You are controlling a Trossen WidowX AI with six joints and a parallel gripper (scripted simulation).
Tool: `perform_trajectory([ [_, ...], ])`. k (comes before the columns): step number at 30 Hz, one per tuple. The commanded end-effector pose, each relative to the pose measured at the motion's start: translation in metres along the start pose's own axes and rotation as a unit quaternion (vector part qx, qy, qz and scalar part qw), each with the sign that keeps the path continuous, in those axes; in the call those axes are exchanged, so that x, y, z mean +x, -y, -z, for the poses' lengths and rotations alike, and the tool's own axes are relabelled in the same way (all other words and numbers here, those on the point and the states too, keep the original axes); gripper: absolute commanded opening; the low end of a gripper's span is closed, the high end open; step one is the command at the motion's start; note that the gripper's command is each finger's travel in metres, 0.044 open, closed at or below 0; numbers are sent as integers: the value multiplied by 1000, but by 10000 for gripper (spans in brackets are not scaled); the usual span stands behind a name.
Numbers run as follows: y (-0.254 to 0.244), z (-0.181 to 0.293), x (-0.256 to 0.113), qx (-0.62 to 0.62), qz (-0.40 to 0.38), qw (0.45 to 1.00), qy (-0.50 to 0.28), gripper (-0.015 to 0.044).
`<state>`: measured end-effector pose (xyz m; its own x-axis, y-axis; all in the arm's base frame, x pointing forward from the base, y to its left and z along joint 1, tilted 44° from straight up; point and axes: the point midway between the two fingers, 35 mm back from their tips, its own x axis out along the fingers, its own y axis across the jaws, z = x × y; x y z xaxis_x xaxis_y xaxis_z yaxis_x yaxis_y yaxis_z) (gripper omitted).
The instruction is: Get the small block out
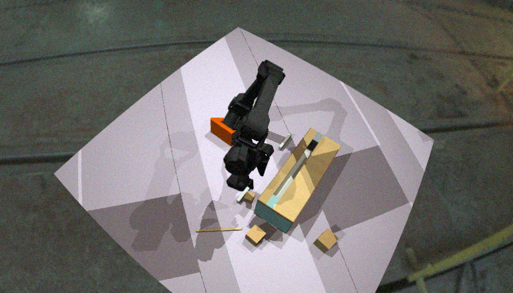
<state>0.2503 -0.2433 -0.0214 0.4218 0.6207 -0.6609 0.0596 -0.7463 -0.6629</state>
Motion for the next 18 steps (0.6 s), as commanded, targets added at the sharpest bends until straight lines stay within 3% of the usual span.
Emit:
perform_trajectory([
  [1,-2,-2,8,8,1,1000,-2,285],
  [8,-4,-35,84,8,3,1000,-3,285],
  [18,-3,-38,92,8,3,1000,-3,285],
])
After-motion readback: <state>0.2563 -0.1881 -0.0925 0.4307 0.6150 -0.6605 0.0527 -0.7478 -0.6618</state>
